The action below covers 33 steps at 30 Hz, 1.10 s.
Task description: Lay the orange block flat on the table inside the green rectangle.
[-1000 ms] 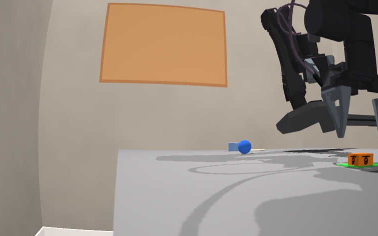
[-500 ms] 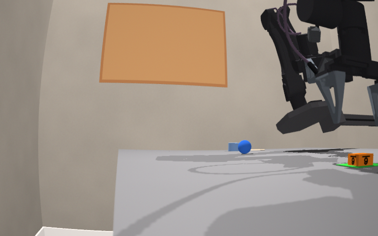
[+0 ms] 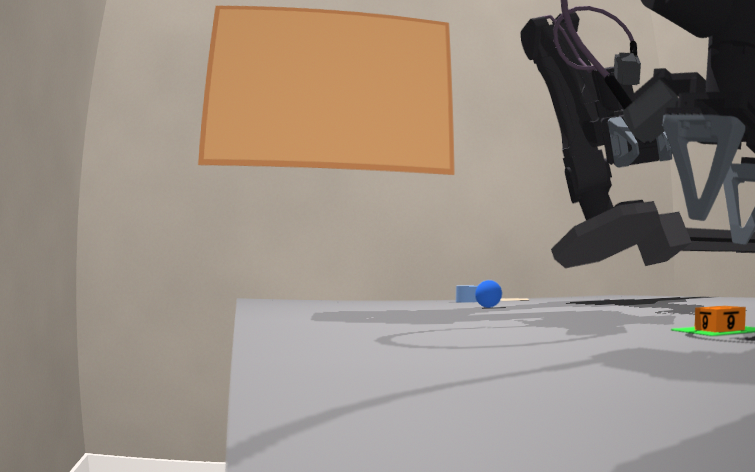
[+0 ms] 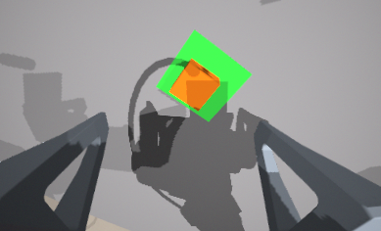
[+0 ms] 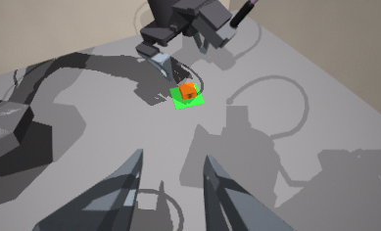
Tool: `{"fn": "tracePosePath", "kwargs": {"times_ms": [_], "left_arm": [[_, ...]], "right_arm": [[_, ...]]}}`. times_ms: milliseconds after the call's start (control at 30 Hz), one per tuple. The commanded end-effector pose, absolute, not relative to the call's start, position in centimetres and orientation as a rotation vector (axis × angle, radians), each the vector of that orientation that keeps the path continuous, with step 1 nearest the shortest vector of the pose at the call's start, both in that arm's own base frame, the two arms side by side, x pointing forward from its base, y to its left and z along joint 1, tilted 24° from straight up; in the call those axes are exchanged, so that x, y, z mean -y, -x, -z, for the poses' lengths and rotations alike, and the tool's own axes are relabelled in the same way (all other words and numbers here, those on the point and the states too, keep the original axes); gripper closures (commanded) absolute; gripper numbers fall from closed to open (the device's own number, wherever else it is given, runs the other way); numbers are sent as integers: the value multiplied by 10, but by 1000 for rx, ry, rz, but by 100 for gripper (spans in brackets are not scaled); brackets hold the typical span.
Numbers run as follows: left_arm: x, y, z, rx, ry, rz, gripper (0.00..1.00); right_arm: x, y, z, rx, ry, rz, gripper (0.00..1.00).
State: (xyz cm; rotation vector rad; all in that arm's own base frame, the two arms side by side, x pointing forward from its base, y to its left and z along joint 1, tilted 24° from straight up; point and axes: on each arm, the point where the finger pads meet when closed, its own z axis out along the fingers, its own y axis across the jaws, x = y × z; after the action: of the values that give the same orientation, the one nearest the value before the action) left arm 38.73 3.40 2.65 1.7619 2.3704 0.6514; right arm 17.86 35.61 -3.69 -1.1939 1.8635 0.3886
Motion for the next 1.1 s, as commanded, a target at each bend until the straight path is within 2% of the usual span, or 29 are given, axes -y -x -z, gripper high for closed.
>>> {"fn": "tracePosePath", "kwargs": {"times_ms": [0, 533, 1067], "left_arm": [[-25, -400, -38, -2351, -1488, -661, 0], [-28, -391, -56, -2331, -704, -636, 0], [-25, -376, -56, -2220, -139, -570, 0]], "right_arm": [[-360, -175, 34, -1846, 1199, -408, 54], [-360, -175, 34, -1846, 1199, -408, 54], [-360, -175, 34, -1846, 1199, -408, 54]]}}
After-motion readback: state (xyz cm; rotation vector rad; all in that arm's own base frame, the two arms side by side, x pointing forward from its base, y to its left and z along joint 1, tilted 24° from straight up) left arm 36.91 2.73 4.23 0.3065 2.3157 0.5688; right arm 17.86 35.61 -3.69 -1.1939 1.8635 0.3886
